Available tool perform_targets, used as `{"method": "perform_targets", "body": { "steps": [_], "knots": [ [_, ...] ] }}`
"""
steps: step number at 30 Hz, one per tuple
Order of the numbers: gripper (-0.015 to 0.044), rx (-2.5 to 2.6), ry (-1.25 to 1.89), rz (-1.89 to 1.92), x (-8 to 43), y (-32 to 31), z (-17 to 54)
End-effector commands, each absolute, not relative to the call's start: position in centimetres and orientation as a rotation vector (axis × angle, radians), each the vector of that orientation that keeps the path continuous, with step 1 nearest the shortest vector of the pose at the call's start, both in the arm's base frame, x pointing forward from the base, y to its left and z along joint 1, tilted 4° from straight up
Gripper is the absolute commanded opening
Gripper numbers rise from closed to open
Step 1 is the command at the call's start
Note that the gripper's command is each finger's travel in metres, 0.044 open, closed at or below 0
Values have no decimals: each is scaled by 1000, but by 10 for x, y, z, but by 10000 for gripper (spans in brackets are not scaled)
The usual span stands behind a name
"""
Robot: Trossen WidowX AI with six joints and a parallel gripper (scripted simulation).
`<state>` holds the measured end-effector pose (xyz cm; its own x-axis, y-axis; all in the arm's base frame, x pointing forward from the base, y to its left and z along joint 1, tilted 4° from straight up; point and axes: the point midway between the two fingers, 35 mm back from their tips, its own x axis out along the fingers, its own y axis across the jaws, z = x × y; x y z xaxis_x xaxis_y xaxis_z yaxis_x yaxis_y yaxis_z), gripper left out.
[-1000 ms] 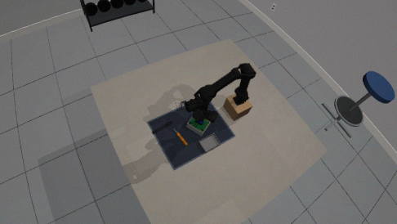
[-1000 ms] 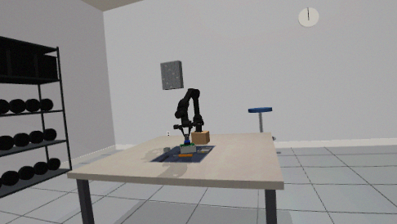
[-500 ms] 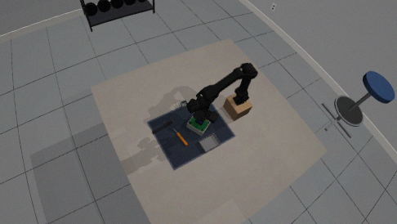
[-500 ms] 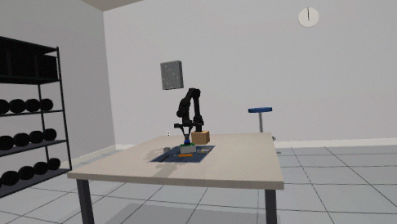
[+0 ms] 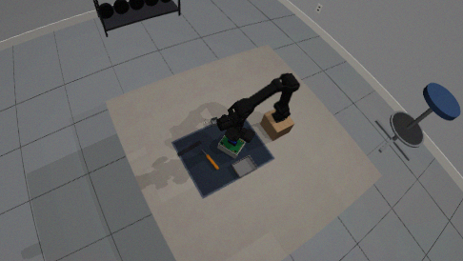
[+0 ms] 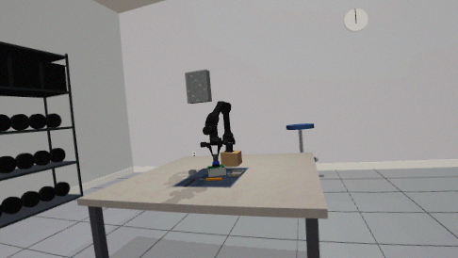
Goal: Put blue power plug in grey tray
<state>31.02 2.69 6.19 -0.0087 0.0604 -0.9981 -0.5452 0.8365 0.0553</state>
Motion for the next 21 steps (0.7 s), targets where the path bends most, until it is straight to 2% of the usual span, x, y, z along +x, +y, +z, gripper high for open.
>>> {"method": "perform_targets", "body": {
  "steps": [1, 15, 21],
  "knots": [
    [0, -394, 1494, 506, 311, 25, 78],
    [0, -394, 1494, 506, 311, 27, 55],
    [157, -394, 1494, 506, 311, 27, 55]
  ]
}}
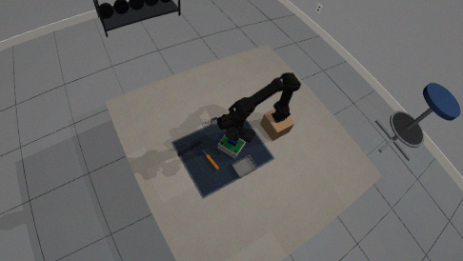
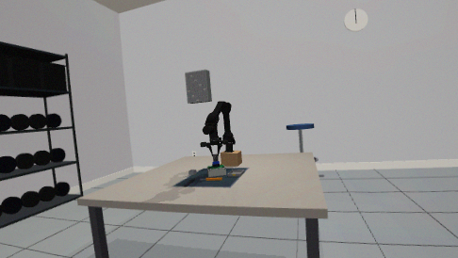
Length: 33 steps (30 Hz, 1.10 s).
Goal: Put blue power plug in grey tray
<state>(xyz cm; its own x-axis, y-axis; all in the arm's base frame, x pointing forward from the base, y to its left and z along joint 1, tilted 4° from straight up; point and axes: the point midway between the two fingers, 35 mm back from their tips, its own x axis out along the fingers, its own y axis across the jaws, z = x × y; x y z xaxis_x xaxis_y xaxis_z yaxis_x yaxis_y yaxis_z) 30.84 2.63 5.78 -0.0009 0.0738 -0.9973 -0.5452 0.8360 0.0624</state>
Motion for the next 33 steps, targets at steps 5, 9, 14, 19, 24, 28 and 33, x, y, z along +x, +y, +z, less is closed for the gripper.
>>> {"method": "perform_targets", "body": {
  "steps": [5, 9, 14, 19, 24, 28, 33],
  "knots": [
    [249, -394, 1494, 506, 311, 27, 55],
    [249, -394, 1494, 506, 311, 27, 53],
    [249, -394, 1494, 506, 311, 28, 45],
    [249, -394, 1494, 506, 311, 29, 36],
    [197, -394, 1494, 506, 311, 29, 36],
    [92, -394, 1494, 506, 311, 29, 36],
    [0, -394, 1494, 506, 311, 29, 36]
  ]
}}
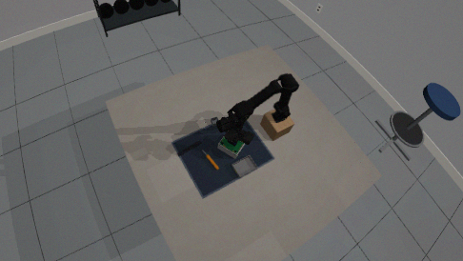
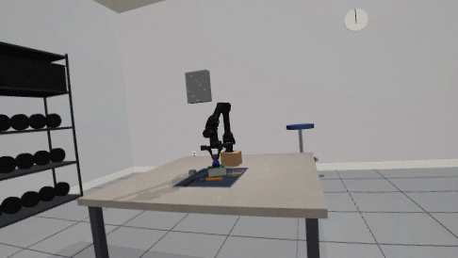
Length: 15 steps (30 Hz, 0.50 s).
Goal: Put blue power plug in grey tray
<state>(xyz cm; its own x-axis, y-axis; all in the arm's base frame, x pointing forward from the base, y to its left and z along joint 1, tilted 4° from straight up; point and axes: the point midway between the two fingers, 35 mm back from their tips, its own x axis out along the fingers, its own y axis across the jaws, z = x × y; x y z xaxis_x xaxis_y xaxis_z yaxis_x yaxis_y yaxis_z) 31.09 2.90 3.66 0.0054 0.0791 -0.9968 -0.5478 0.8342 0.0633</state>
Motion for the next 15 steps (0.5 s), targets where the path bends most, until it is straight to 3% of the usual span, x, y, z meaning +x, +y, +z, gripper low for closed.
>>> {"method": "perform_targets", "body": {
  "steps": [1, 15],
  "knots": [
    [0, -394, 1494, 506, 311, 29, 36],
    [0, -418, 1485, 479, 310, 30, 51]
  ]
}}
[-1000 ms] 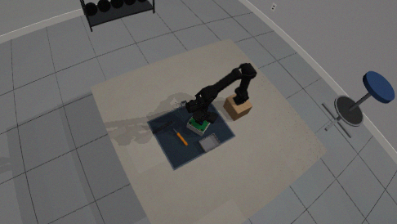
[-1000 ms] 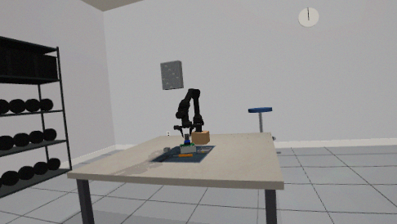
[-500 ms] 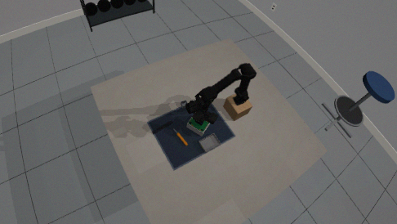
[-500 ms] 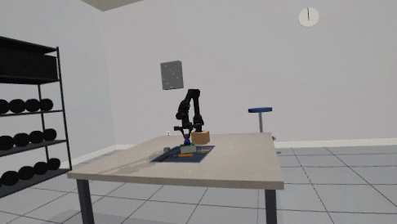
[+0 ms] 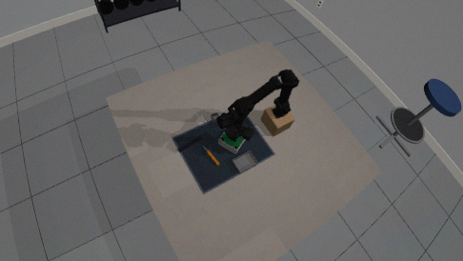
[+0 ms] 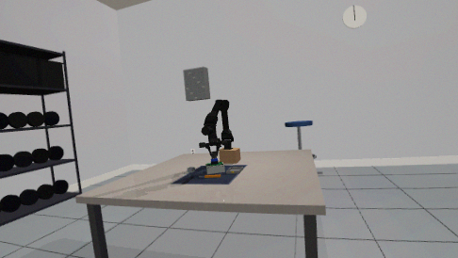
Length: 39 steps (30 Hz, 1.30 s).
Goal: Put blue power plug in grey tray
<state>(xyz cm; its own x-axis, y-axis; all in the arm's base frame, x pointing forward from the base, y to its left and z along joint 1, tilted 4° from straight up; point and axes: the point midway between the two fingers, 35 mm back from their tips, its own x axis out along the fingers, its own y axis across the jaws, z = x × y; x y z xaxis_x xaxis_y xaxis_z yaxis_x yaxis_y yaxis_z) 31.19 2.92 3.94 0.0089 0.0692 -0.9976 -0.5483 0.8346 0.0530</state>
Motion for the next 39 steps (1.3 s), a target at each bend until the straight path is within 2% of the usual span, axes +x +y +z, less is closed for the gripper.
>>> {"method": "perform_targets", "body": {
  "steps": [1, 16, 30, 39],
  "knots": [
    [0, -430, 1481, 466, 309, 31, 51],
    [0, -293, 1528, 613, 318, 17, 52],
    [0, -491, 1456, 399, 305, 37, 57],
    [0, -371, 1502, 530, 313, 24, 59]
  ]
}}
